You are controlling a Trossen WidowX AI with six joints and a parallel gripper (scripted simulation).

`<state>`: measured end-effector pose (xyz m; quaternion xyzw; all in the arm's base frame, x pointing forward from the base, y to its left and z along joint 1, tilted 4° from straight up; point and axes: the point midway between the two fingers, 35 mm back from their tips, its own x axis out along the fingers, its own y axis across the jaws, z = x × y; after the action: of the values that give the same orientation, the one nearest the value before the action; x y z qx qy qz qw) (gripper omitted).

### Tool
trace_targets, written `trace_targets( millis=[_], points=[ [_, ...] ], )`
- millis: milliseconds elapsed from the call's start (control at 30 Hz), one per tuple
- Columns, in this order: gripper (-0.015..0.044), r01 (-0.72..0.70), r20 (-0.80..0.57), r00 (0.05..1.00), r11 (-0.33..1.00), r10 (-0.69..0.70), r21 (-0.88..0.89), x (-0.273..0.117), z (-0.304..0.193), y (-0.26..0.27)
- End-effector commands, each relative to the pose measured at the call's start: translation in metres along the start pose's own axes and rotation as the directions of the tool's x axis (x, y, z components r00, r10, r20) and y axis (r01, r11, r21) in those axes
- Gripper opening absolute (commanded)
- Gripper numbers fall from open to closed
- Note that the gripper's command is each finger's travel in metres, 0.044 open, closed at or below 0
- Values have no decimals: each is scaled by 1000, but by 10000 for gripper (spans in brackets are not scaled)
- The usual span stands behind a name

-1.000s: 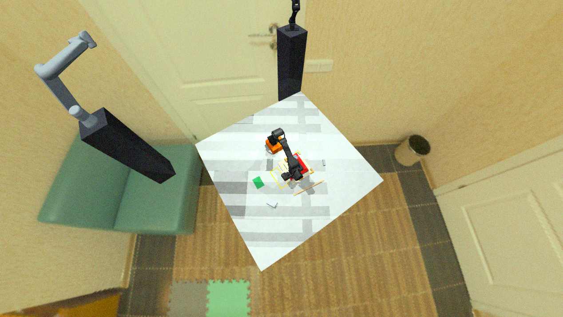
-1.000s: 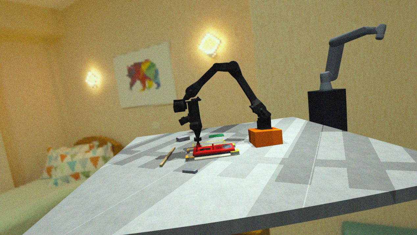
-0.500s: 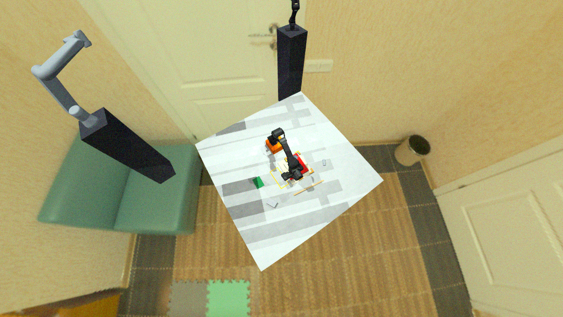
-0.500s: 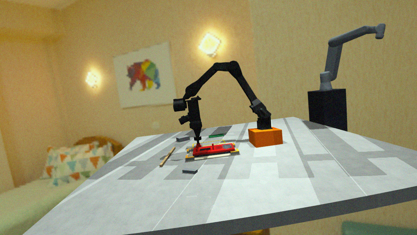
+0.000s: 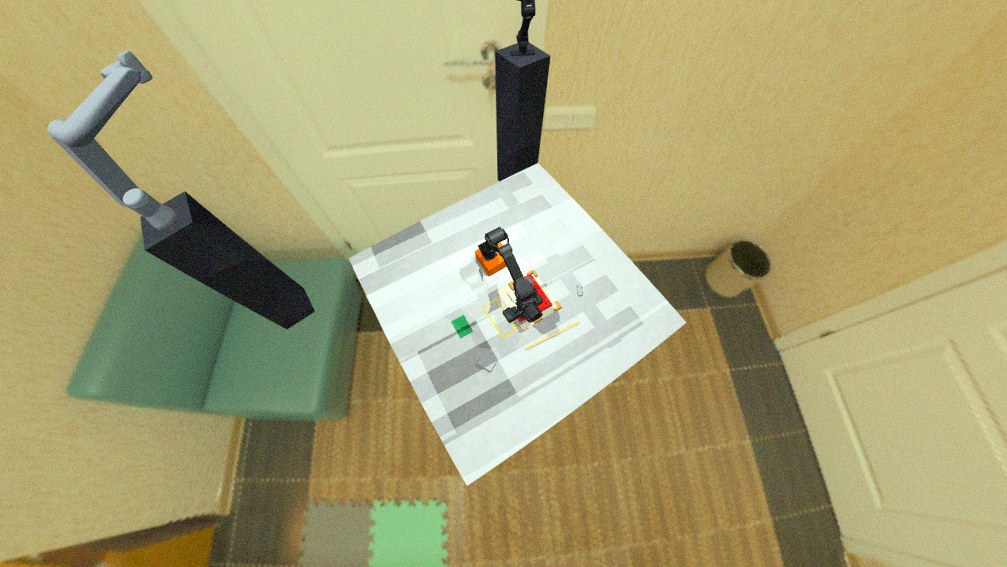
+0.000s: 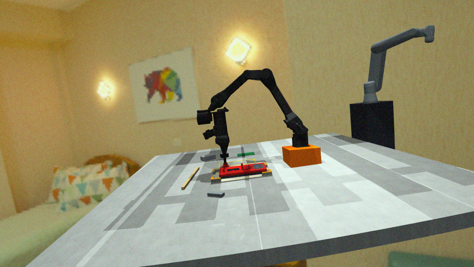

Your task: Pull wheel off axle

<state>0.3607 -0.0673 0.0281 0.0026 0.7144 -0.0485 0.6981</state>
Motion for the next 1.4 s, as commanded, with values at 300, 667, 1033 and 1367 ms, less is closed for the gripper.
trace_targets(
  millis=[300, 667, 1033, 1367],
  points=[
    [0, -2, 2, 1000, 1000, 2, 0, -5, 0, 0],
    [0, -2, 3, 1000, 1000, 2, -1, -41, -3, 0],
    [0, 2, -1, 1000, 1000, -2, -3, -37, -31, -54],
    [0, 5, -2, 1000, 1000, -5, -1, -40, -59, -90]
  ],
)
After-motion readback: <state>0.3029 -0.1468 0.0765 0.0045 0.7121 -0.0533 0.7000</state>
